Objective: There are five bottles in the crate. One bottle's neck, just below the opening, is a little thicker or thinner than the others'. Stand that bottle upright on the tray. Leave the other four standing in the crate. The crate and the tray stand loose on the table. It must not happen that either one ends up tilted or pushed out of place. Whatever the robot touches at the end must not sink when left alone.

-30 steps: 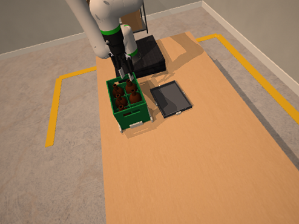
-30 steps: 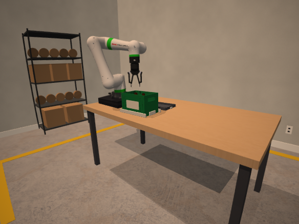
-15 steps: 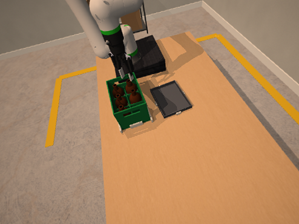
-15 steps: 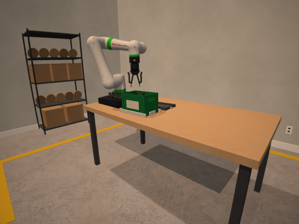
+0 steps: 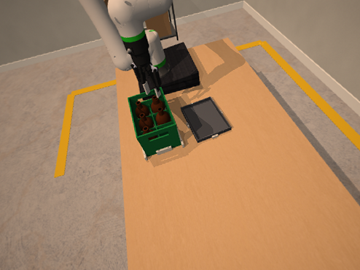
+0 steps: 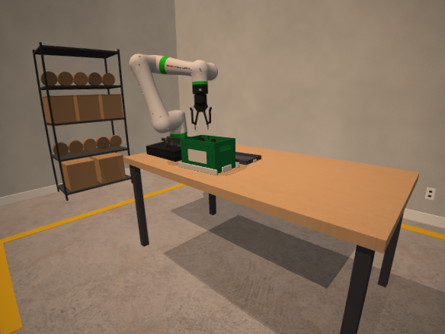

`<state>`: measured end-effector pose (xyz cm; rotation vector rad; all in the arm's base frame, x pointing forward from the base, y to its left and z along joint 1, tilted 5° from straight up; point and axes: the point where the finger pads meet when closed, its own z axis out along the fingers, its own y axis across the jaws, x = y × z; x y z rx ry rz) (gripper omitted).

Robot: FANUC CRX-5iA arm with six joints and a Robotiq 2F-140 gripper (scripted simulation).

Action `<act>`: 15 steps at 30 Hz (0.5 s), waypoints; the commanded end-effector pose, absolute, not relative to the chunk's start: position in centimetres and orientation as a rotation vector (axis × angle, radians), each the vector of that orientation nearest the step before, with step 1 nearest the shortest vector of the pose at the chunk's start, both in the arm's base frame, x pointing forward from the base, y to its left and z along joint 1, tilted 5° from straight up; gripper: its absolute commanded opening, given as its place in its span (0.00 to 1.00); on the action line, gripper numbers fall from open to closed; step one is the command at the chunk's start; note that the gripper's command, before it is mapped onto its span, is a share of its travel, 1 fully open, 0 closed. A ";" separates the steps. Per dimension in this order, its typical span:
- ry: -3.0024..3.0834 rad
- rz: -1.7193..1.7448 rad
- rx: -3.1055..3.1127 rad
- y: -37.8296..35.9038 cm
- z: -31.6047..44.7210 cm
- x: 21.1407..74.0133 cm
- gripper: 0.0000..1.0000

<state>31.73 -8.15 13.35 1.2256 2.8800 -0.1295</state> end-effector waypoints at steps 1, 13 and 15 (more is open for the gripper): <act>2.879 -0.129 1.225 -8.2 13.4 31.8 0.44; 2.879 -0.129 1.225 -8.2 13.3 31.8 0.44; 2.879 -0.129 1.225 -8.2 13.3 31.8 0.44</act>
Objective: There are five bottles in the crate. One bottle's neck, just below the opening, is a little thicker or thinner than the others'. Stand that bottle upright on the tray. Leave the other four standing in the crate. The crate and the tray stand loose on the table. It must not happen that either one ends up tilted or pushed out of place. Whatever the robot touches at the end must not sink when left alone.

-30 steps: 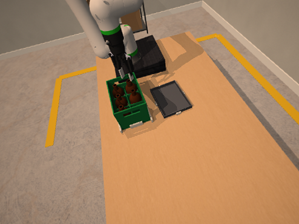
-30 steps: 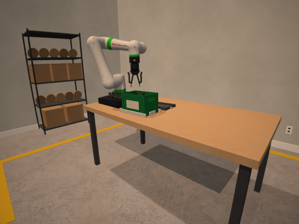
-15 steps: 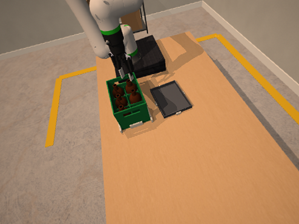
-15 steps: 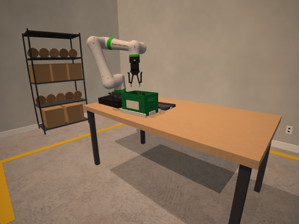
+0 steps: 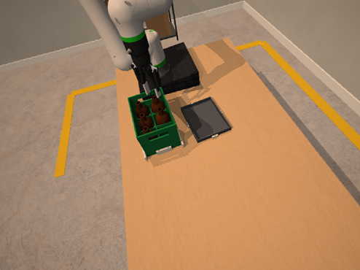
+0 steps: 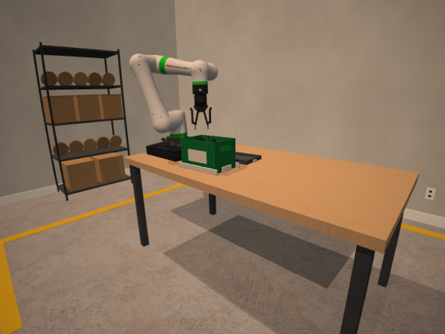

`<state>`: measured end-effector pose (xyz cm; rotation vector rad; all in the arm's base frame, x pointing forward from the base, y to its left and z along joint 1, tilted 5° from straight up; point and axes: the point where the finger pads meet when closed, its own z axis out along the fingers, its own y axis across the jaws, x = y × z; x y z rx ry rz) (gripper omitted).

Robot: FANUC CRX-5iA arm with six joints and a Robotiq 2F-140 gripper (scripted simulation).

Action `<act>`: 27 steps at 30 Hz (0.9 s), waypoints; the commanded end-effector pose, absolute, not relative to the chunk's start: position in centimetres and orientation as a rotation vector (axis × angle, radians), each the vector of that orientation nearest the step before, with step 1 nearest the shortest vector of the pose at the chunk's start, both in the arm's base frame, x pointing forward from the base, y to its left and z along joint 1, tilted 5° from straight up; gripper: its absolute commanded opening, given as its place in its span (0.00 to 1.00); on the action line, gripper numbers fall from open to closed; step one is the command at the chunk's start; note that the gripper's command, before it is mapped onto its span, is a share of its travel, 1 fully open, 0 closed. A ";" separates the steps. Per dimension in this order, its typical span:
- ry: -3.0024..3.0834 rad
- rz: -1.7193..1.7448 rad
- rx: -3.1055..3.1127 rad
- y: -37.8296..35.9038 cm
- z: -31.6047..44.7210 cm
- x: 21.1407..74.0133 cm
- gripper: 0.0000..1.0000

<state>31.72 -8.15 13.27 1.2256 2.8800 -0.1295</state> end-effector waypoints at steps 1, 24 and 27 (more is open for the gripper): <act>2.879 -0.129 1.225 -8.2 13.2 31.8 0.44; 2.879 -0.129 1.225 -8.3 11.1 31.7 0.44; 2.879 -0.129 1.225 -8.3 11.0 31.7 0.44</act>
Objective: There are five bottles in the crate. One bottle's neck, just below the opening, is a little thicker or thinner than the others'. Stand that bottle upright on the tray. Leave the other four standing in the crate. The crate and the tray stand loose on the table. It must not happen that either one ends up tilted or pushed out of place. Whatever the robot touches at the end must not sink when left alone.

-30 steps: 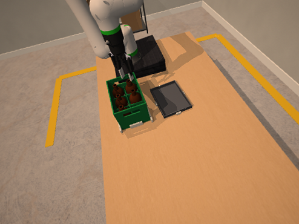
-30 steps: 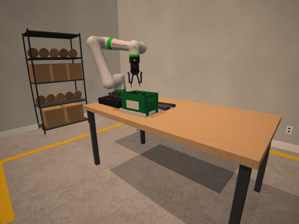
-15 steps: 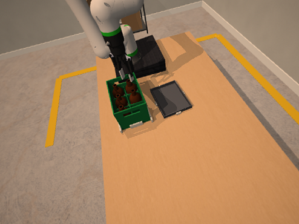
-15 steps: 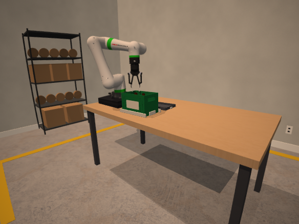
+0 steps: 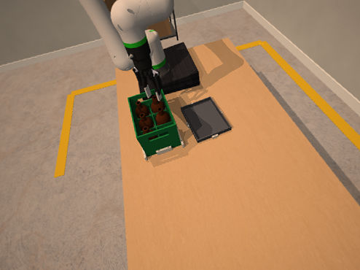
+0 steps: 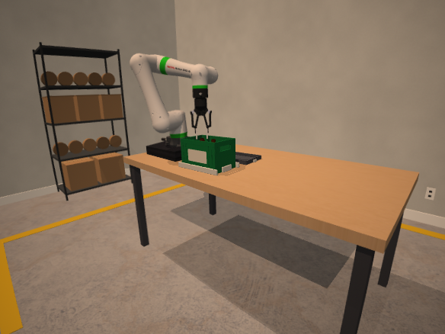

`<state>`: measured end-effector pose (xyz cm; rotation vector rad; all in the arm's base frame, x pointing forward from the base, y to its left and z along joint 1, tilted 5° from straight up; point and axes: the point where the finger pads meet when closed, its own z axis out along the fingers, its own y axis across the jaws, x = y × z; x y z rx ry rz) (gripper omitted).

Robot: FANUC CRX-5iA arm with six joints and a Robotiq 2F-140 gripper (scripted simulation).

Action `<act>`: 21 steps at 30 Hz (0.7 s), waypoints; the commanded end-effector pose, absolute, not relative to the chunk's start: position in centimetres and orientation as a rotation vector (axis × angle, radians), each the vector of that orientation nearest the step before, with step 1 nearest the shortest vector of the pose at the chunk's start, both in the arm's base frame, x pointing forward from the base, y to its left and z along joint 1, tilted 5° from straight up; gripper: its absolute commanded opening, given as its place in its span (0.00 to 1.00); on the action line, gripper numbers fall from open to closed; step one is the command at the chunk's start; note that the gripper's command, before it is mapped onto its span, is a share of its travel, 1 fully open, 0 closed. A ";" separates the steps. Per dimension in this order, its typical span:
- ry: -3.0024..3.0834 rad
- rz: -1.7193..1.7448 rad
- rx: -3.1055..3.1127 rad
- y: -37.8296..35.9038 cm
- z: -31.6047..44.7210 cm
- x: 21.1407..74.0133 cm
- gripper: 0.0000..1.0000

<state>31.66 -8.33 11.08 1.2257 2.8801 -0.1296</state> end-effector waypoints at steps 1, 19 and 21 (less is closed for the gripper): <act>2.879 -0.129 1.225 -8.4 10.8 31.7 0.44; 2.879 -0.129 1.225 -8.5 9.5 31.7 0.44; 2.879 -0.129 1.225 -8.5 9.4 31.7 0.44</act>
